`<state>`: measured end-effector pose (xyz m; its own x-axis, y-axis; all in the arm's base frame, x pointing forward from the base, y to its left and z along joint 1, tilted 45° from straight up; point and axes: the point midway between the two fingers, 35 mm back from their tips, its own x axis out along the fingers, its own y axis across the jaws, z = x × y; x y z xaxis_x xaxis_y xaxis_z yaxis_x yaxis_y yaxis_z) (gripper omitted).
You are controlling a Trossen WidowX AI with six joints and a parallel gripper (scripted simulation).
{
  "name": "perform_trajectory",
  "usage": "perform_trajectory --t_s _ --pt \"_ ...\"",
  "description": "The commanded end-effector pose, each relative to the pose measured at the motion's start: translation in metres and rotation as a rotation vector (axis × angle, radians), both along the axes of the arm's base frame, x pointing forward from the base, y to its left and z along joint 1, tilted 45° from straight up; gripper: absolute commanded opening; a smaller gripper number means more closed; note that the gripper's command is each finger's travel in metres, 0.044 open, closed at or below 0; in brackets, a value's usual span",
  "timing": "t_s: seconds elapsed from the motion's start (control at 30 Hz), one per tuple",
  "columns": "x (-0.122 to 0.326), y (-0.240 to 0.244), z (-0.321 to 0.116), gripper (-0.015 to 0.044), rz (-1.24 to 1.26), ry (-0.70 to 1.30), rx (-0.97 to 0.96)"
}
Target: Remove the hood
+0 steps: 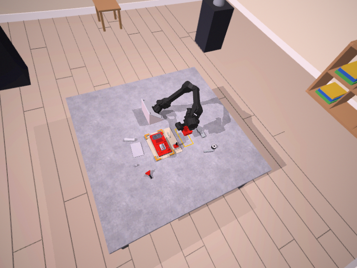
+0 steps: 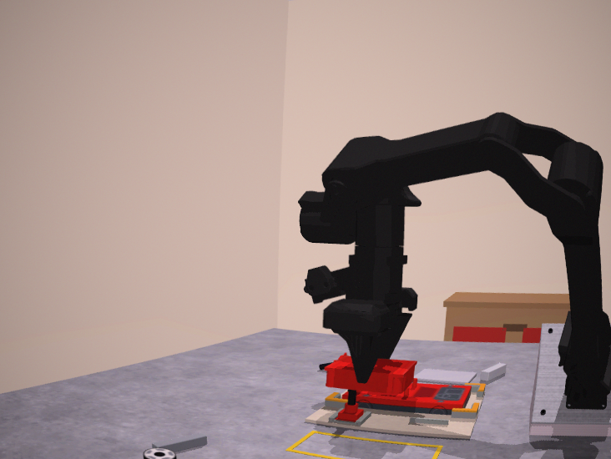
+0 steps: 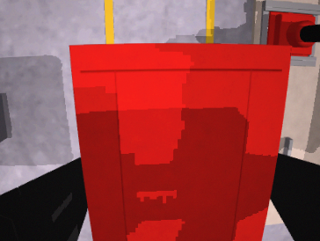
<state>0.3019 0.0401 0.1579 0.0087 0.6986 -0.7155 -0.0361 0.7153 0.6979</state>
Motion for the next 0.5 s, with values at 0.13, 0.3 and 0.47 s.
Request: perform_trajectory --t_s 0.13,0.3,0.47 --pt "-0.0013 0.005 -0.004 0.0 -0.004 0.01 0.003" --pt "-0.0008 0.0079 -0.0072 0.0 -0.004 0.01 0.003" --pt "-0.0004 0.0109 -0.0103 0.0 -0.004 0.009 0.002"
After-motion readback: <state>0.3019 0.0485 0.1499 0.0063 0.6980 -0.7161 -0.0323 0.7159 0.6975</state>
